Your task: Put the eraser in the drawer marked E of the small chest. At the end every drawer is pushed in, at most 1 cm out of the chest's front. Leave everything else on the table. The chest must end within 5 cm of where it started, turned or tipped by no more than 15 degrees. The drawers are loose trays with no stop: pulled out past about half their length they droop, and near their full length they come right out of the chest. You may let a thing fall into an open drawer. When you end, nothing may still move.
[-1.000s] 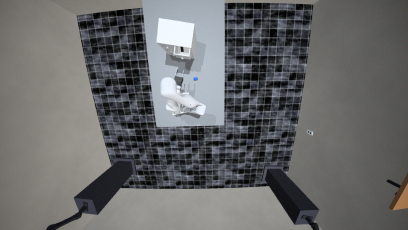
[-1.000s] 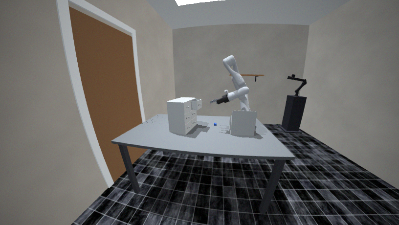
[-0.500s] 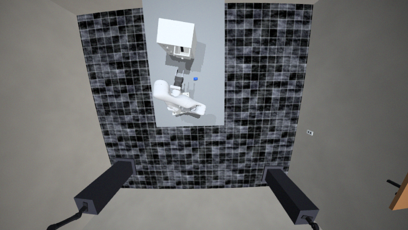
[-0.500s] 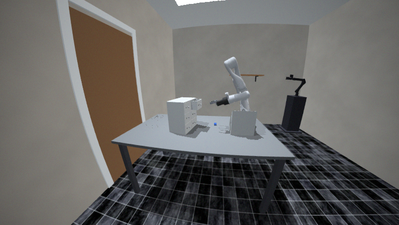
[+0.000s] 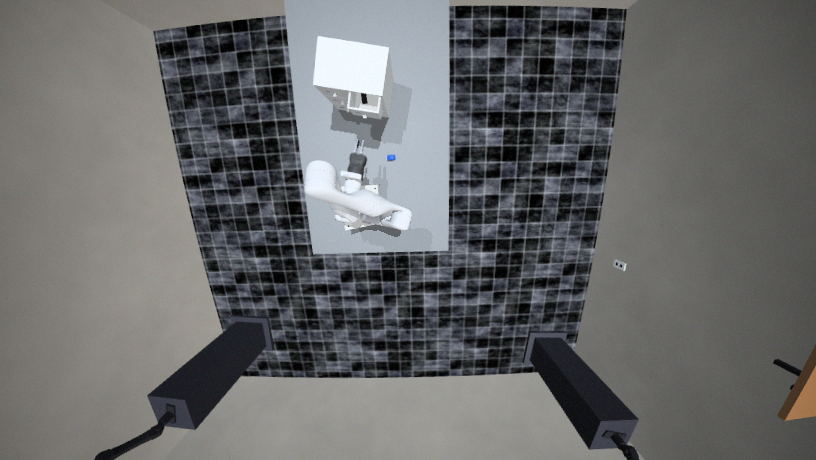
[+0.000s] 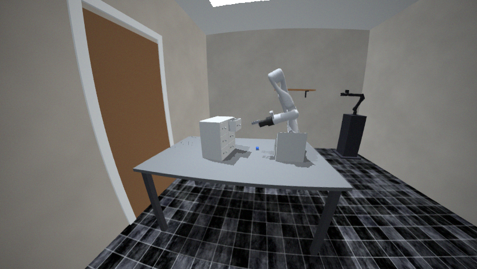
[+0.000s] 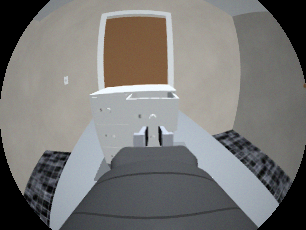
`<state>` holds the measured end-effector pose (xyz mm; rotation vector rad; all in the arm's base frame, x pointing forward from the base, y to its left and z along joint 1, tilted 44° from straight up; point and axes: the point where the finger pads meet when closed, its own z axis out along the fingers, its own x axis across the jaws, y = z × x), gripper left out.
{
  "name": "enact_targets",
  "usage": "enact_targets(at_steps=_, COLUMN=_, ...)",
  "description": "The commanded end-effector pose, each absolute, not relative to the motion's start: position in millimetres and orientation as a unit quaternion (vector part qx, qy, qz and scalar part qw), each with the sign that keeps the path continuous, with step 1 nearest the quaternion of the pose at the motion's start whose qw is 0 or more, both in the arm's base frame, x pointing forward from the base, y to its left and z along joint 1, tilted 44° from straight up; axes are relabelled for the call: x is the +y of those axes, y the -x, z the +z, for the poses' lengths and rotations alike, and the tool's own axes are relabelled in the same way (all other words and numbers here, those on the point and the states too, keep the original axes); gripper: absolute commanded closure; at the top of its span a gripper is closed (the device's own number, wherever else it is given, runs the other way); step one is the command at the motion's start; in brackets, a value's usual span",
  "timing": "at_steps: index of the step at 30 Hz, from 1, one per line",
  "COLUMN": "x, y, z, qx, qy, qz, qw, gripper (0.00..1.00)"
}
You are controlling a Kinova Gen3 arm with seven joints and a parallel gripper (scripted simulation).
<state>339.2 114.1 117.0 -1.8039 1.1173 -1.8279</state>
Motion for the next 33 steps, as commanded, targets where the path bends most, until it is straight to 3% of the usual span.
enact_targets(at_steps=1, x=115, y=-339, z=117, qx=0.393, qy=0.635, qz=-0.643, qw=0.170, gripper=1.00)
enact_targets(at_steps=19, x=114, y=-342, z=117, qx=0.393, qy=0.635, qz=-0.643, qw=0.170, gripper=1.00)
enact_targets(at_steps=33, x=106, y=-371, z=115, qx=0.393, qy=0.635, qz=-0.643, qw=0.170, gripper=1.00)
